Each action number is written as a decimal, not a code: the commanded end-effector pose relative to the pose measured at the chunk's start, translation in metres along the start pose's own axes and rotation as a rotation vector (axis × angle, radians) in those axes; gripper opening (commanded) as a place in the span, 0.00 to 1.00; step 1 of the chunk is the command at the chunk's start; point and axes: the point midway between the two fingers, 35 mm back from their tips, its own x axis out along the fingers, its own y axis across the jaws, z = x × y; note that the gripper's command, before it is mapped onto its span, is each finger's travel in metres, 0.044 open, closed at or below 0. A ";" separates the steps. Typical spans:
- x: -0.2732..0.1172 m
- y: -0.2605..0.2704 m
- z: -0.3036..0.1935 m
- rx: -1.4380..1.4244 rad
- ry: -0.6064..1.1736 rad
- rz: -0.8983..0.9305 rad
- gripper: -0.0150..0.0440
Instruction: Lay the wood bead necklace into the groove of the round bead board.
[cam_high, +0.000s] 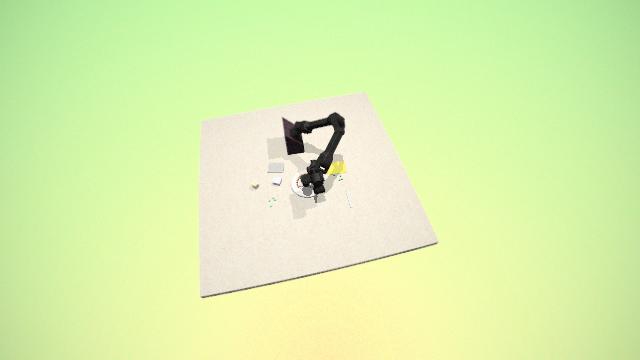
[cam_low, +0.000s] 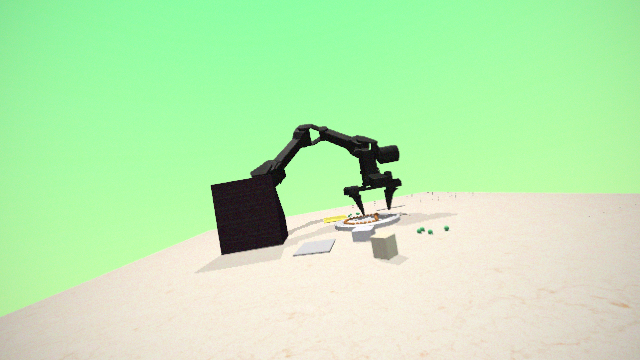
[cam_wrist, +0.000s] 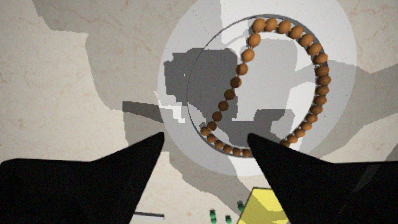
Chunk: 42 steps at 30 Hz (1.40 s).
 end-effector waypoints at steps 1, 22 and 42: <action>-0.002 0.000 0.000 -0.003 0.003 0.003 1.00; -0.008 -0.004 0.017 -0.479 -0.004 0.002 0.69; -0.024 -0.021 0.061 -1.793 -0.008 -0.007 0.46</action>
